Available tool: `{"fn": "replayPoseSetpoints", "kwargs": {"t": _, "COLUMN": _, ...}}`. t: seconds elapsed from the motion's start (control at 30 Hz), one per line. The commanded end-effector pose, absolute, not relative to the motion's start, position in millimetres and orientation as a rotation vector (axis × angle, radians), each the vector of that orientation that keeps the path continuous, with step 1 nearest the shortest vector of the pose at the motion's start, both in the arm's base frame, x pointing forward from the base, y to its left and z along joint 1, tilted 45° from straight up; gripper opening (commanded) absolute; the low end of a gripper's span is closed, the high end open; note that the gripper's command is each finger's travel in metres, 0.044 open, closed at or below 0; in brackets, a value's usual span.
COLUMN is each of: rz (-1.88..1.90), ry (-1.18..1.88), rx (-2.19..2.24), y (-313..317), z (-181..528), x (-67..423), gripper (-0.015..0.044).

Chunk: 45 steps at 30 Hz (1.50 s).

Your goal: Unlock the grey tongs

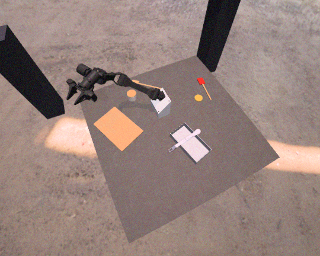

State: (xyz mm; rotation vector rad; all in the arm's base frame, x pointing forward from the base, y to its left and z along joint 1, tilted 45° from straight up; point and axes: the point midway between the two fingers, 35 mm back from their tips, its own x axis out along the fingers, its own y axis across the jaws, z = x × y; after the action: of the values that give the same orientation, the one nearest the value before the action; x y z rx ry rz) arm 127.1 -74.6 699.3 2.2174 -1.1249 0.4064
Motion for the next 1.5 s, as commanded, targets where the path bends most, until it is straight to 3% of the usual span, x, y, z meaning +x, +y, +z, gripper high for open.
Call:
{"fn": "replayPoseSetpoints", "kwargs": {"t": 0.0, "rz": 0.334, "ry": -1.055, "rx": 2.130, "y": -54.4, "z": 686.1, "x": 167.8, "gripper": 0.0260}}
{"fn": "replayPoseSetpoints", "kwargs": {"t": 0.67, "rz": 0.065, "ry": -0.826, "rx": 1.875, "y": -10.2, "z": 611.4, "x": 285.5, "gripper": 0.0260}}
{"fn": "replayPoseSetpoints", "kwargs": {"t": 1.1, "rz": -0.276, "ry": -0.441, "rx": 1.512, "y": 34.5, "z": 443.5, "x": 411.5, "gripper": 0.0260}}
{"fn": "replayPoseSetpoints", "kwargs": {"t": 1.47, "rz": -0.522, "ry": -0.074, "rx": 1.169, "y": 44.8, "z": 263.4, "x": 451.6, "gripper": 0.0260}}
